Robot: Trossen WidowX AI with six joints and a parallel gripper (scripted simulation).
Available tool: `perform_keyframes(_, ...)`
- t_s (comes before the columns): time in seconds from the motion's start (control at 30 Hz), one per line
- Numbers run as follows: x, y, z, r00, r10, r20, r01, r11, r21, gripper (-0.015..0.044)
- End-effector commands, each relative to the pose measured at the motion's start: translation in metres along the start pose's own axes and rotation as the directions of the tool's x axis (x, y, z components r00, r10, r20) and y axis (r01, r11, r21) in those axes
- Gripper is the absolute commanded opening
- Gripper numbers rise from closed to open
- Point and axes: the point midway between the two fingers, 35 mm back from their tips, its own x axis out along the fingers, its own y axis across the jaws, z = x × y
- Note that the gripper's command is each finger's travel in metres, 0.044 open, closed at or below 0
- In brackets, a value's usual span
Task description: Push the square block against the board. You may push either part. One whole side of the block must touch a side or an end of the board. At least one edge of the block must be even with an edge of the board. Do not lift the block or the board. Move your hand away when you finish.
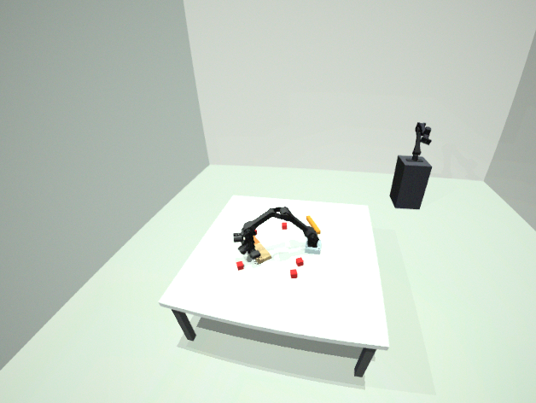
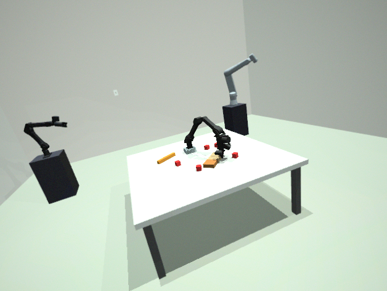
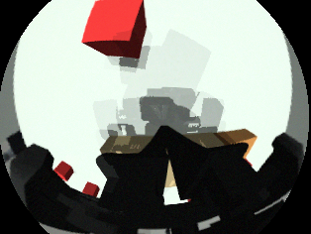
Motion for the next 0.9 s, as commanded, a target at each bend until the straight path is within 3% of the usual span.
perform_keyframes(0.0, 0.000, 0.000, -0.007, 1.000, -0.002, -0.007, 0.002, 1.000, -0.004, 0.0000)
perform_keyframes(0.87, -0.001, -0.001, 0.028, 1.000, -0.002, -0.004, 0.002, 1.000, -0.005, 0.0000)
